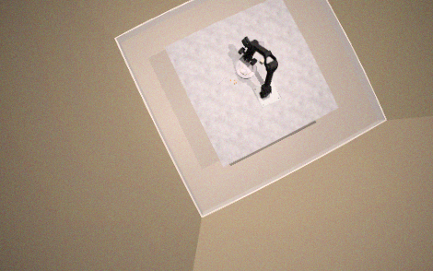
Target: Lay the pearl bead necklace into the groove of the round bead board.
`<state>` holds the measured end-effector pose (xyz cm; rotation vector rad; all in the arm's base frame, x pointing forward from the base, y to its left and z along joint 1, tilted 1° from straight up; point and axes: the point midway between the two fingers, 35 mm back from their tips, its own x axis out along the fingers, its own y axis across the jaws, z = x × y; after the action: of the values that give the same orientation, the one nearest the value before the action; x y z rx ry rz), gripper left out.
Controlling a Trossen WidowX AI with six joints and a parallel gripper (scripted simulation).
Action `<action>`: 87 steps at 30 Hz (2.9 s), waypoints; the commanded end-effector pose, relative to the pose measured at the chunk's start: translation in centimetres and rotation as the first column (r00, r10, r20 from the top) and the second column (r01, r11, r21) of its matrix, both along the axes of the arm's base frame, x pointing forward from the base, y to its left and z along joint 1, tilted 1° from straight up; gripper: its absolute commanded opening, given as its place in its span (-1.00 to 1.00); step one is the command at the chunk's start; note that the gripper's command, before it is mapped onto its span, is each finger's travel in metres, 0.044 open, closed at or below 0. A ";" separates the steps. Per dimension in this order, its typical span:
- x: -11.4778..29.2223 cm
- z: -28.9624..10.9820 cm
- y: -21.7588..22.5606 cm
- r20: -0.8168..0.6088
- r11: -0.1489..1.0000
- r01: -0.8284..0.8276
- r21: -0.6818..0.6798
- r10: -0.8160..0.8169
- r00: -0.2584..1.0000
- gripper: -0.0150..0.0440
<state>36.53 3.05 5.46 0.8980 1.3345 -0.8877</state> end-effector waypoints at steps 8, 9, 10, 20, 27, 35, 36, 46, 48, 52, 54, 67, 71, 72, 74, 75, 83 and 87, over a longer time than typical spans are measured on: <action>0.0 -0.1 0.0 -0.002 1.000 0.000 0.000 0.000 1.000 0.13; 0.0 -0.1 0.0 -0.002 1.000 0.000 0.000 0.000 1.000 0.22; 0.0 -0.1 0.0 -0.002 1.000 0.000 0.000 0.000 1.000 0.31; -0.1 0.4 0.0 -0.007 1.000 -0.002 -0.002 0.002 1.000 1.00; -0.1 0.4 0.0 -0.008 1.000 -0.003 -0.003 0.003 1.000 1.00; -0.1 0.4 0.0 -0.008 1.000 -0.003 -0.003 0.003 1.000 1.00; -0.1 0.4 0.0 -0.008 1.000 -0.003 -0.003 0.003 1.000 1.00; -3.0 2.1 4.9 -0.010 0.999 0.043 0.004 -0.043 0.999 0.20; -3.9 2.5 6.1 -0.011 0.998 0.055 0.006 -0.055 0.998 0.02; -5.5 3.2 7.9 -0.012 0.997 0.076 0.008 -0.076 0.997 -0.08; -5.6 3.2 8.0 -0.012 0.997 0.077 0.008 -0.077 0.997 -0.08; -5.3 2.1 7.9 -0.008 0.997 0.074 0.008 -0.074 0.997 -0.08; -5.3 1.4 7.9 -0.009 0.997 0.075 0.008 -0.075 0.997 -0.08; -5.4 1.2 7.9 -0.009 0.997 0.075 0.008 -0.075 0.997 -0.08; -5.4 0.9 7.9 -0.010 0.997 0.075 0.008 -0.075 0.997 -0.08; -5.4 0.8 7.9 -0.010 0.997 0.076 0.008 -0.076 0.997 -0.08; -5.5 -0.6 8.0 -0.012 0.997 0.077 0.008 -0.077 0.997 -0.08; -5.5 -0.8 8.0 -0.012 0.997 0.077 0.008 -0.077 0.997 -0.08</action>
<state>31.12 11.00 5.22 0.9588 1.3172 -0.9414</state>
